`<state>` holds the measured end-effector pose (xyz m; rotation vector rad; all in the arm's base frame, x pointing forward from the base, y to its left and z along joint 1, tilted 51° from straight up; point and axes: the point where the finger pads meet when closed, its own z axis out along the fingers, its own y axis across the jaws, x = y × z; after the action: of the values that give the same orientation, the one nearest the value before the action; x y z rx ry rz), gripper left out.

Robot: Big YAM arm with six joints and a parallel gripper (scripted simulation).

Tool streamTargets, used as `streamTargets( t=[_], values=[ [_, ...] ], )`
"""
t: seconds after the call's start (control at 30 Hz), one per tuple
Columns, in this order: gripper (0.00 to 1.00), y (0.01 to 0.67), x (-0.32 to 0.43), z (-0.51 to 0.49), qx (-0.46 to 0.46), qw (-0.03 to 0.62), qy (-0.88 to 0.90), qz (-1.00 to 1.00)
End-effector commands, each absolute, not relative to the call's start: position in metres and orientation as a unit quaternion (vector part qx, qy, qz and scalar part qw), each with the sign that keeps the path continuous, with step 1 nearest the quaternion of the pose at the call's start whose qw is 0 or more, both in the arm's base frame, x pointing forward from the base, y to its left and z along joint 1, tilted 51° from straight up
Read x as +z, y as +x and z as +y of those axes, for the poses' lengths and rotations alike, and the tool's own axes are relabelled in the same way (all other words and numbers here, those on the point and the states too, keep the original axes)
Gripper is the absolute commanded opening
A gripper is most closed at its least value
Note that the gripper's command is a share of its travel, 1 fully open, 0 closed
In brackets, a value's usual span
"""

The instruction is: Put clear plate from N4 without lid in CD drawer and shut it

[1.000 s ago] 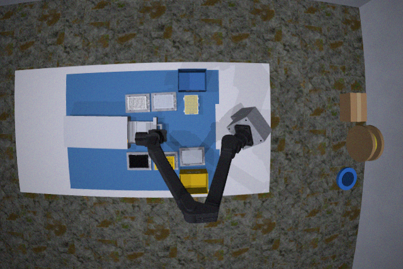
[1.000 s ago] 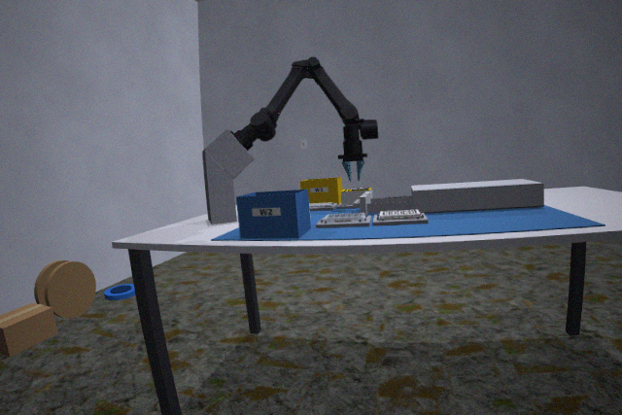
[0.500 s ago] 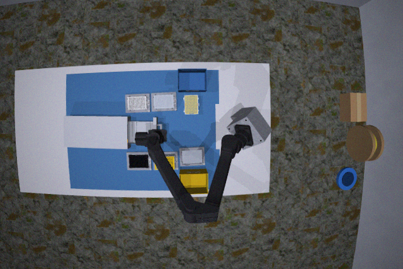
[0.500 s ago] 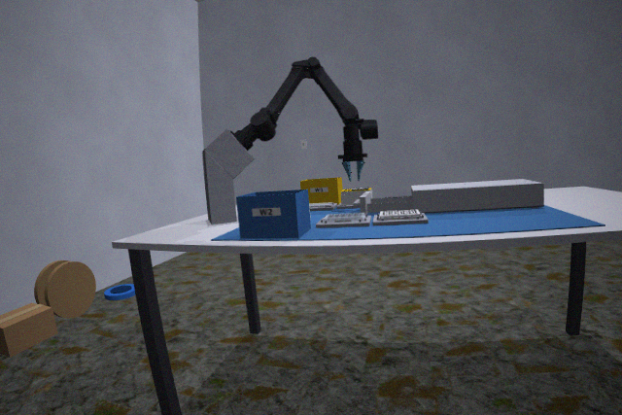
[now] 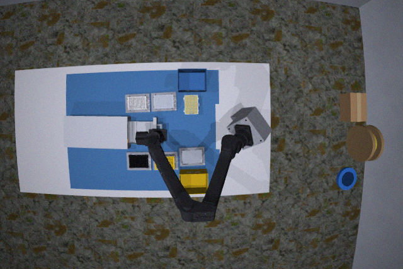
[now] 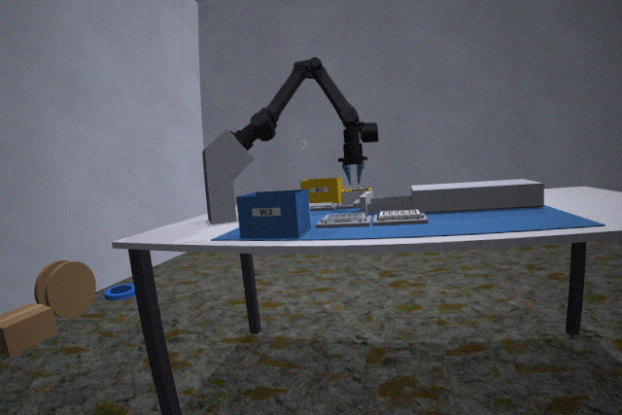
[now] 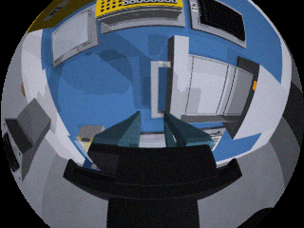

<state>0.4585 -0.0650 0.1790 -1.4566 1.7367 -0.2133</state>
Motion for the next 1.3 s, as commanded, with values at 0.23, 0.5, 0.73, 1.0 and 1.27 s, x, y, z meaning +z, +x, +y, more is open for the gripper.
streamTargets(
  t=[0.23, 0.5, 0.73, 1.0, 1.27],
  values=[
    [0.30, 0.479, 0.187, -0.059, -0.097, 0.429, -0.582, 0.684],
    [0.30, 0.485, 0.179, -0.055, -0.095, 0.429, -0.581, 0.685],
    [0.30, 0.492, 0.174, -0.052, -0.096, 0.429, -0.581, 0.685],
    [0.30, 0.497, 0.168, -0.049, -0.095, 0.429, -0.581, 0.685],
    [0.30, 0.504, 0.162, -0.044, -0.095, 0.429, -0.581, 0.685]
  ],
)
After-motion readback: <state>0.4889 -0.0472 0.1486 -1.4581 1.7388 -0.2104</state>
